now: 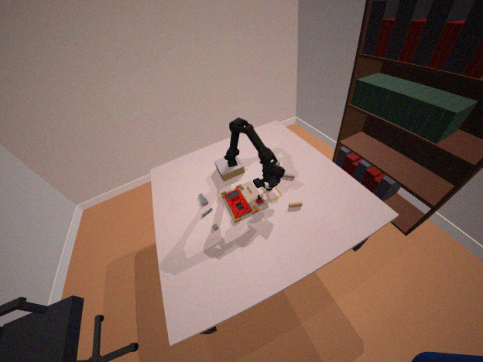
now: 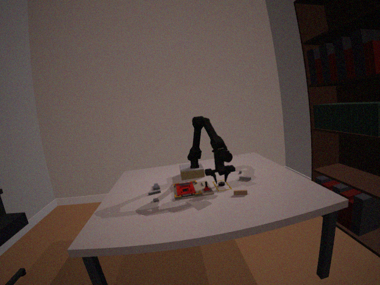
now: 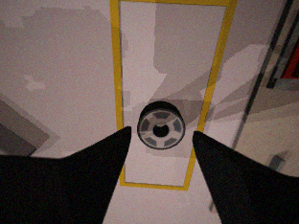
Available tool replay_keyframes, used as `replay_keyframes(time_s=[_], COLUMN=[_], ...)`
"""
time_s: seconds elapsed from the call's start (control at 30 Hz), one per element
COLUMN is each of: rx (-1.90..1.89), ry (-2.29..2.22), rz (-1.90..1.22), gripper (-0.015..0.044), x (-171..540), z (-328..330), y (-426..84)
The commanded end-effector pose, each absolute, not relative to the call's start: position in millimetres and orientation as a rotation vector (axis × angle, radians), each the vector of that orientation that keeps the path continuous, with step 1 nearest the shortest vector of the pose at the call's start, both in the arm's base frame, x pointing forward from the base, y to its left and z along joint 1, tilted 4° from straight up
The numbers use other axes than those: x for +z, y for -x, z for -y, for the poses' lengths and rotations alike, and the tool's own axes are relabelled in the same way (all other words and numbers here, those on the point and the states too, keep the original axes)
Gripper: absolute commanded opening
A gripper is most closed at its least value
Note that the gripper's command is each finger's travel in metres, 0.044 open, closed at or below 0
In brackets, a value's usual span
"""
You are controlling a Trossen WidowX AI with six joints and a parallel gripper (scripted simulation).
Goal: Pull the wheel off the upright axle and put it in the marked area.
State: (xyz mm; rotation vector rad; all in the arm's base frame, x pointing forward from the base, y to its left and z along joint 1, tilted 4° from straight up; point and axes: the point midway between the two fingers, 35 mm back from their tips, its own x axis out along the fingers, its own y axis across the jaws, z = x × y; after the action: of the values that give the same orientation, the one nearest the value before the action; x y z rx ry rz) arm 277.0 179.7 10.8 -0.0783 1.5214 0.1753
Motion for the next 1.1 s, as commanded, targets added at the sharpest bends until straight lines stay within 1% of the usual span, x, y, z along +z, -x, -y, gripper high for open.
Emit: replay_keyframes(time_s=[0.0, 0.1, 0.2, 0.23, 0.37, 0.4, 0.63, 1.07], rx=[0.179, 0.177, 0.177, 0.182, 0.18, 0.179, 0.174, 0.174], ry=[0.071, 0.068, 0.068, 0.067, 0.068, 0.069, 0.071, 0.071], rz=[-1.503, -1.498, -1.498, -1.498, -1.5, -1.5, -1.505, -1.505], gripper=[0.03, 0.03, 0.03, 0.0326, 0.0431, 0.044, 0.044, 0.044], x=[37.1, 63.7, 65.9, 57.9, 75.8, 80.6, 102.7, 103.1], z=[-180.3, -177.6, -177.4, -178.1, -162.6, -157.7, -126.7, -125.9], y=[-279.5, -276.8, -276.5, -276.3, -253.7, -246.4, -199.9, -198.7])
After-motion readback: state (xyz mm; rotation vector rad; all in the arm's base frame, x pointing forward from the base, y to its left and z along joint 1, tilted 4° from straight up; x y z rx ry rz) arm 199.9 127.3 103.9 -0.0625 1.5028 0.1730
